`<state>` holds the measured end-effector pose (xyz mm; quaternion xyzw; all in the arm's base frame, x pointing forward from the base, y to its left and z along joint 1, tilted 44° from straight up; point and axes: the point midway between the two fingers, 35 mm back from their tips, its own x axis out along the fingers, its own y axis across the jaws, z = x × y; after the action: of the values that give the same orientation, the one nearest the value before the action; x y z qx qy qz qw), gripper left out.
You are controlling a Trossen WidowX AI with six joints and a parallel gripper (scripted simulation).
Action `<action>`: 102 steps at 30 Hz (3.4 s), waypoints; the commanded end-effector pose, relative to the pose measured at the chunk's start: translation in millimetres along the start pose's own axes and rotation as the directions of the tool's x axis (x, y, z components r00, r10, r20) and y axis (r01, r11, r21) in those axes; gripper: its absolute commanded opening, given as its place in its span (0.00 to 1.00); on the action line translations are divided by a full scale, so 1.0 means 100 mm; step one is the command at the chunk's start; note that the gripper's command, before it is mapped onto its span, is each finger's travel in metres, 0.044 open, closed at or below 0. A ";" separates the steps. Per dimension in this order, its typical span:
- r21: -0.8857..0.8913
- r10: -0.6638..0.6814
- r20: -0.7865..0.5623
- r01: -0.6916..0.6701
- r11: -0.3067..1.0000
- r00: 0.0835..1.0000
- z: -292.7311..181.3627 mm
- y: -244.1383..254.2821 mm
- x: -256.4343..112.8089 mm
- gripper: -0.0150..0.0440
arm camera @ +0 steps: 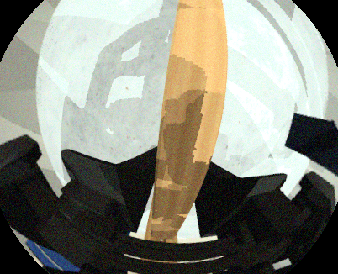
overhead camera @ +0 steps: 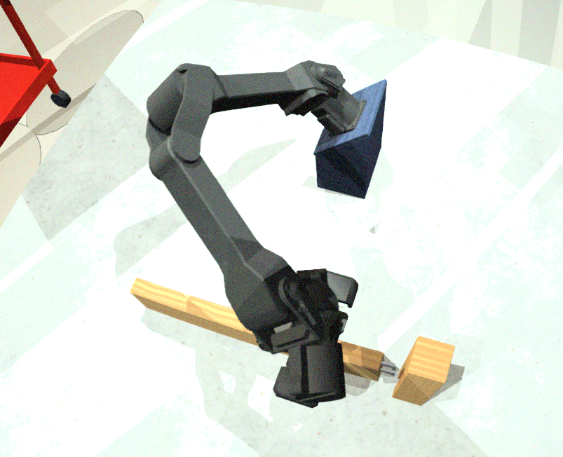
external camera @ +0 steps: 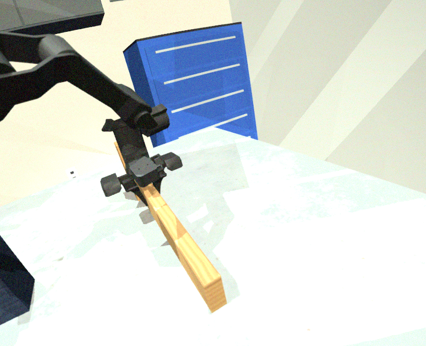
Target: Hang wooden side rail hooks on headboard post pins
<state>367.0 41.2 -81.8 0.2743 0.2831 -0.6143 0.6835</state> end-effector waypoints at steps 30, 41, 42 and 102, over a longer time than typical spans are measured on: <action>-0.001 0.007 -0.003 -0.007 1.000 1.000 -0.06 0.01 -0.03 0.25; -0.001 0.007 -0.003 -0.007 1.000 1.000 -0.08 0.01 -0.03 0.25; -0.001 0.007 -0.003 -0.007 1.000 1.000 -0.08 0.00 -0.03 0.25; -0.001 0.007 -0.003 -0.007 1.000 1.000 -0.14 0.00 -0.03 0.25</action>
<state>366.4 49.1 -89.0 0.2745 0.2833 -0.6139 0.6838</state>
